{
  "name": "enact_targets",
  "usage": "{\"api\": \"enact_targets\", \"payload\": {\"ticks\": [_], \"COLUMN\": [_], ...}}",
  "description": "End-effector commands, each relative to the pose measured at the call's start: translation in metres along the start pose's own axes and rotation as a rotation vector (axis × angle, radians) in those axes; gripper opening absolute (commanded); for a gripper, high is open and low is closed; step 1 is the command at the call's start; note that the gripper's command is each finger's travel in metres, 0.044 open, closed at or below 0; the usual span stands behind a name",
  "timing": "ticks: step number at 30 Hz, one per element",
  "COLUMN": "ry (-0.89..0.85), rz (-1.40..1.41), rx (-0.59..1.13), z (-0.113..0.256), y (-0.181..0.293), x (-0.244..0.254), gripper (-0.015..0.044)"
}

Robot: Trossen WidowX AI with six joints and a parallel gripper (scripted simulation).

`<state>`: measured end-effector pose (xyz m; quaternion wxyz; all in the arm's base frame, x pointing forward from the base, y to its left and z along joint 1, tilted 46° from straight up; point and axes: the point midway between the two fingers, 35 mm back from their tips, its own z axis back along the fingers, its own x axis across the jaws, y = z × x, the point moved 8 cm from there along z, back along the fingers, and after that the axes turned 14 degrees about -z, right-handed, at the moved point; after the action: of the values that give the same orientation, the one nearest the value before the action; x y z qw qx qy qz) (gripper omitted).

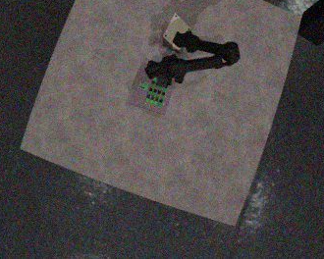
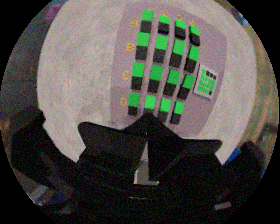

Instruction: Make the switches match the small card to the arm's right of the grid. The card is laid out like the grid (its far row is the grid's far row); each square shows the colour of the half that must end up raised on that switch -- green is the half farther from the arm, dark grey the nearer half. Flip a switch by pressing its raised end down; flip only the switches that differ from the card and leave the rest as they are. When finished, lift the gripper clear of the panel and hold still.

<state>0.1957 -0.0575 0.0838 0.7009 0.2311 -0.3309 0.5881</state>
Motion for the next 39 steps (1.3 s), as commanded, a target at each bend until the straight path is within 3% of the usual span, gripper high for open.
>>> {"api": "enact_targets", "payload": {"ticks": [1,35,39], "ry": [-0.005,-0.005,0.008], "rz": [-0.007,-0.007,-0.005], "rx": [0.000,0.000,0.012], "z": [-0.001,-0.006,0.027], "y": [0.000,0.000,-0.004], "x": [0.000,0.000,-0.001], "gripper": [0.0000,0.0000,0.0000]}}
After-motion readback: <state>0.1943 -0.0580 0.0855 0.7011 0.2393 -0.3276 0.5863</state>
